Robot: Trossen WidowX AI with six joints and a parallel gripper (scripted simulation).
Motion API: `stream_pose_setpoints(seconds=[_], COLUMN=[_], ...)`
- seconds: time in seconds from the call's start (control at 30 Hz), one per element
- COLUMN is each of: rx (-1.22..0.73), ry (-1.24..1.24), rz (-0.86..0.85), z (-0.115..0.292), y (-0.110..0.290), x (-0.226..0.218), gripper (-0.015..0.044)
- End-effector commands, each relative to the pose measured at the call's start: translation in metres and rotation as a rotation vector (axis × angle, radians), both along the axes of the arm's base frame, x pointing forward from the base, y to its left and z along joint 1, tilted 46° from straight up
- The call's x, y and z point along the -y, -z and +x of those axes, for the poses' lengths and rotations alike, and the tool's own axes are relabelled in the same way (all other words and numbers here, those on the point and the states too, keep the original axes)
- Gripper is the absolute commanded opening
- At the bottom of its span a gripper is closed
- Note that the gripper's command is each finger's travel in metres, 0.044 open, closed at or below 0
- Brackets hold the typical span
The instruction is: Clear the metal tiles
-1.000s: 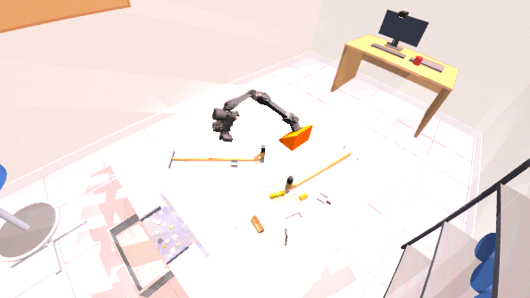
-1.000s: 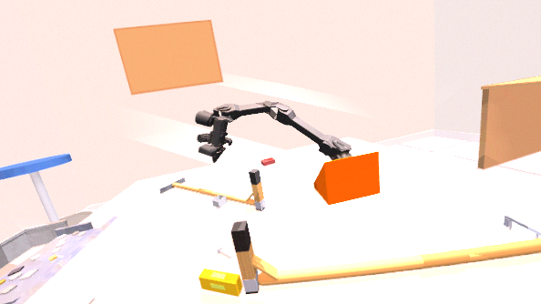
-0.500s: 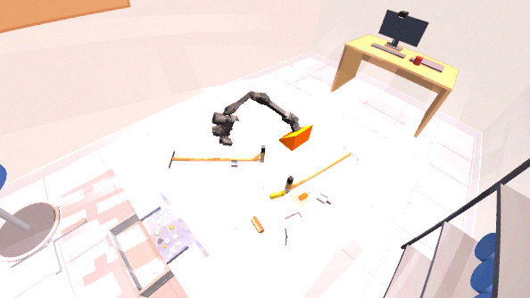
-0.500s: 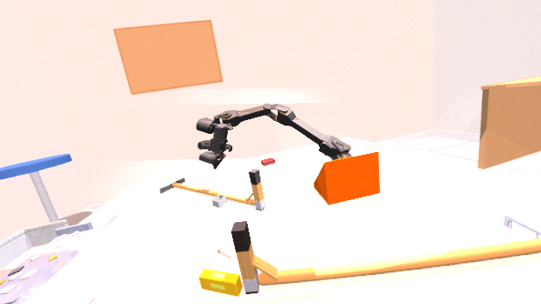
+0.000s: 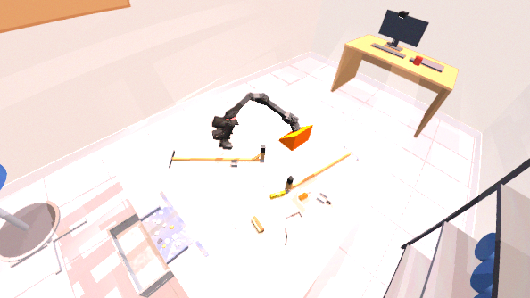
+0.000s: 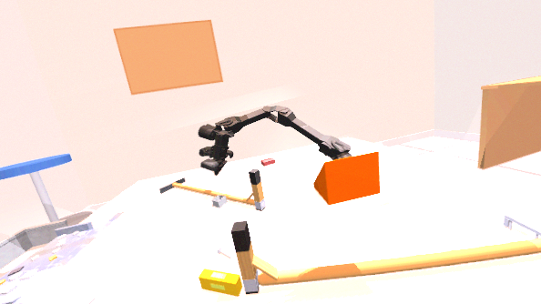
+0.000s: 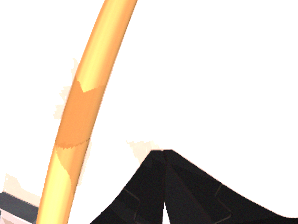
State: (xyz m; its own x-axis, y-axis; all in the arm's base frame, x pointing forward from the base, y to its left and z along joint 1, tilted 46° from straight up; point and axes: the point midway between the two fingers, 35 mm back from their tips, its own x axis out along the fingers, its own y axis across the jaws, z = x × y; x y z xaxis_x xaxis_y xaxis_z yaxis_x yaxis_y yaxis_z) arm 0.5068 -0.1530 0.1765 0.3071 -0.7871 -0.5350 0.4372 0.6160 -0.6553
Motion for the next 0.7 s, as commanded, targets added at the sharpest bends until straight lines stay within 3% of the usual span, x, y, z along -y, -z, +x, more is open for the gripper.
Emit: stream_pose_setpoints(seconds=[0.0, 0.67], rx=[-0.001, 0.0], ry=[-0.009, -0.011], rz=[0.003, -0.004], z=[0.0, -0.007], y=[0.006, 0.033], x=[0.004, 0.033], gripper=[0.0, 0.0])
